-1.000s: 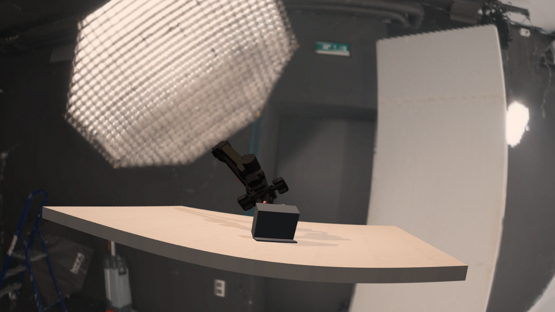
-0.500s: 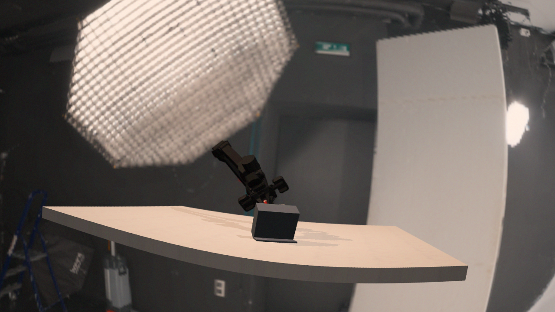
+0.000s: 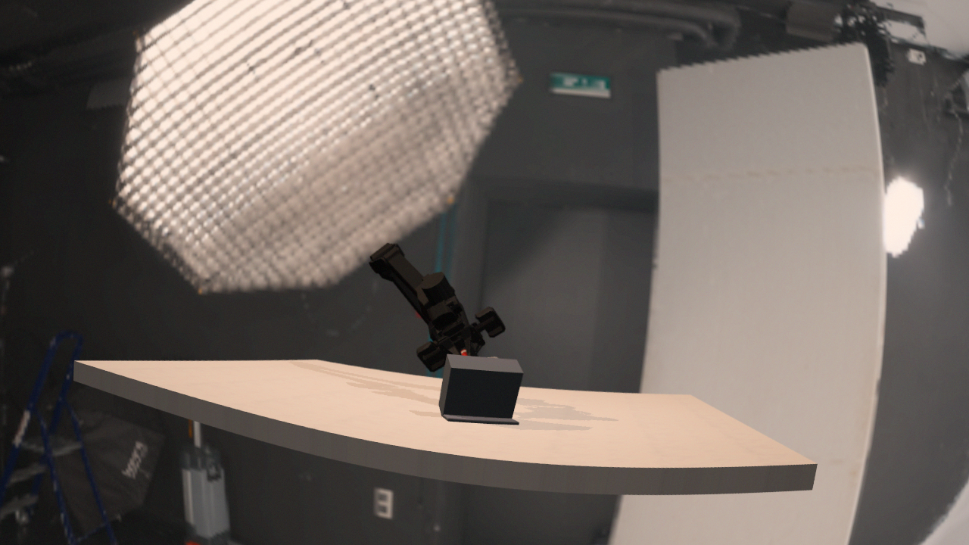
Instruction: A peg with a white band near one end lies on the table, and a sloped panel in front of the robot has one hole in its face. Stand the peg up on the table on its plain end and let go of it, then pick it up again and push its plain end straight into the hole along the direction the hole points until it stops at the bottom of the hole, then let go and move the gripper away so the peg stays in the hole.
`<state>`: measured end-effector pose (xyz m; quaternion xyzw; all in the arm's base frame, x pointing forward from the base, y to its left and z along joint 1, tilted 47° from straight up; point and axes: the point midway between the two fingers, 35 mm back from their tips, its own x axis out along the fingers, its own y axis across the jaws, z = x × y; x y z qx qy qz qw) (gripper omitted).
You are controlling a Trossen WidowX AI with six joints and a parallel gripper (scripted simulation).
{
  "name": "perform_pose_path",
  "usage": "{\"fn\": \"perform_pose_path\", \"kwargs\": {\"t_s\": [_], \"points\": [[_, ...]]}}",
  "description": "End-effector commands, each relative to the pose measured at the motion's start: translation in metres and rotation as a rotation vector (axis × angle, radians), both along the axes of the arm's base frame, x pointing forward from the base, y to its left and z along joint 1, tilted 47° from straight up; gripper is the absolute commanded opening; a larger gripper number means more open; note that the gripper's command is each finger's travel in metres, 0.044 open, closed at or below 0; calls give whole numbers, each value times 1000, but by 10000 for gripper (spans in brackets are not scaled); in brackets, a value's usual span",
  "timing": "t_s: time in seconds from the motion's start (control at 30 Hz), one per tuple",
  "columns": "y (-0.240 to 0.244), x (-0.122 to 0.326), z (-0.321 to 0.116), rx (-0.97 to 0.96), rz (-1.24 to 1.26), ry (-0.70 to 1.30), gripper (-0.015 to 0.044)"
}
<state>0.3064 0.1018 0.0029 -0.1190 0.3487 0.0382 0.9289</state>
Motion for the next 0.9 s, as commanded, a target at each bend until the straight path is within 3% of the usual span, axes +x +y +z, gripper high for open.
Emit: {"fn": "perform_pose_path", "kwargs": {"t_s": [0.0,0.87], "points": [[2,4,-1,9,7,-7,0],[8,22,-9,63,19,-66,0]]}}
